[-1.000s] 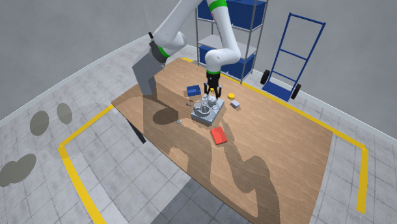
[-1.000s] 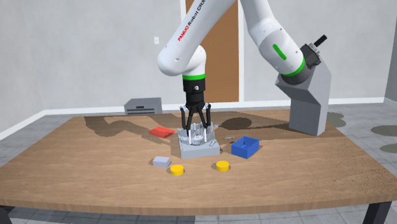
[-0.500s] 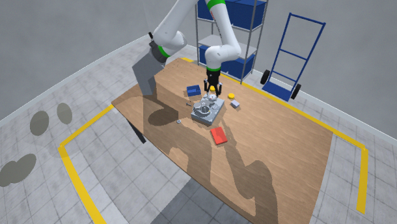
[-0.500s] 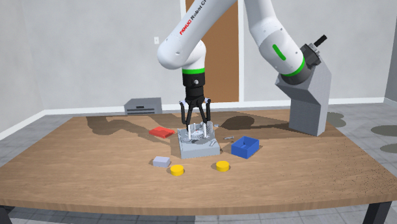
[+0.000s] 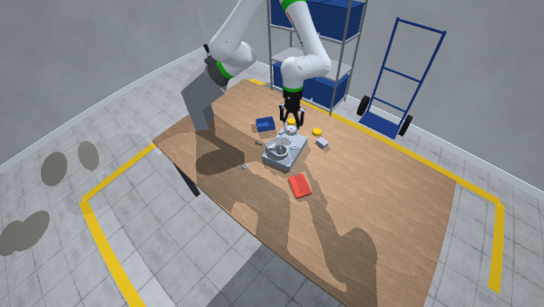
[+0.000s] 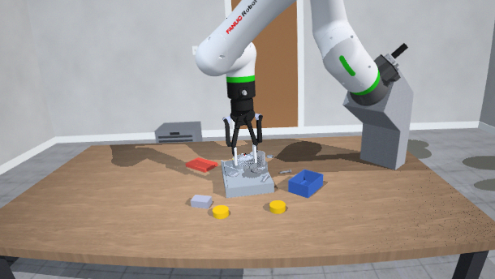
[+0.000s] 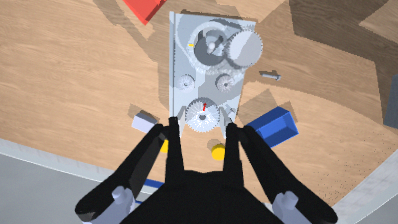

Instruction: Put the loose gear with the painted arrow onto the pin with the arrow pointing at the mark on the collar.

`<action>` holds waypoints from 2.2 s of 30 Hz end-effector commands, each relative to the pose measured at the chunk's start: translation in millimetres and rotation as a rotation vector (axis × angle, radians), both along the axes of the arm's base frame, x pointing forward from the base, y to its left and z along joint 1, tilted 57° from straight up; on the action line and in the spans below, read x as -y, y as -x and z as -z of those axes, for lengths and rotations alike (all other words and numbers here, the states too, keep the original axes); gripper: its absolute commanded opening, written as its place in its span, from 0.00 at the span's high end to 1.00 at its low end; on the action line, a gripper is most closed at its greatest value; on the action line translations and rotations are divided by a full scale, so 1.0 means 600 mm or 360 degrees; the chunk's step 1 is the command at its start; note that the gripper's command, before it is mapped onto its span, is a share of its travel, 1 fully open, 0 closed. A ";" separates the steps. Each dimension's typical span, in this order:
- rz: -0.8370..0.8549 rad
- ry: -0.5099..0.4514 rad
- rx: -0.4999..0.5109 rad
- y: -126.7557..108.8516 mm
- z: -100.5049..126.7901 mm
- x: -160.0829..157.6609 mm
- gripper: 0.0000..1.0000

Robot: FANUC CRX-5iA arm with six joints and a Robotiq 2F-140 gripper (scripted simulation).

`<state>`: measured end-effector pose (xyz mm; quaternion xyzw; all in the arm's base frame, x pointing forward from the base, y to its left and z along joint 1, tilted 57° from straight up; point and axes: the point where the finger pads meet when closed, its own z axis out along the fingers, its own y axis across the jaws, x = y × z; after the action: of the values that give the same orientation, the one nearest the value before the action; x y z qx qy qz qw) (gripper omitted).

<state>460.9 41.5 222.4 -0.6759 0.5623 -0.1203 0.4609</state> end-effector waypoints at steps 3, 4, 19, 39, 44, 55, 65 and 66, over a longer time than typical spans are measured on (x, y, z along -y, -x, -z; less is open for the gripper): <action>0.0001 0.0000 0.0001 0.011 -0.009 0.008 1.00; 0.0001 0.0000 0.0001 0.011 -0.009 0.008 1.00; 0.0001 0.0000 0.0001 0.017 -0.014 0.013 1.00; 0.0001 0.0000 0.0001 0.017 -0.014 0.013 1.00; 0.0001 0.0000 0.0001 0.017 -0.014 0.013 1.00; 0.0001 0.0001 0.0000 0.017 -0.013 0.014 1.00; 0.0000 0.0000 0.0001 -0.035 0.073 0.183 1.00; 0.0000 0.0001 0.0001 -0.035 0.073 0.184 1.00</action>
<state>470.9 -23.3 198.6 -0.6782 0.5663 -0.1170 0.4535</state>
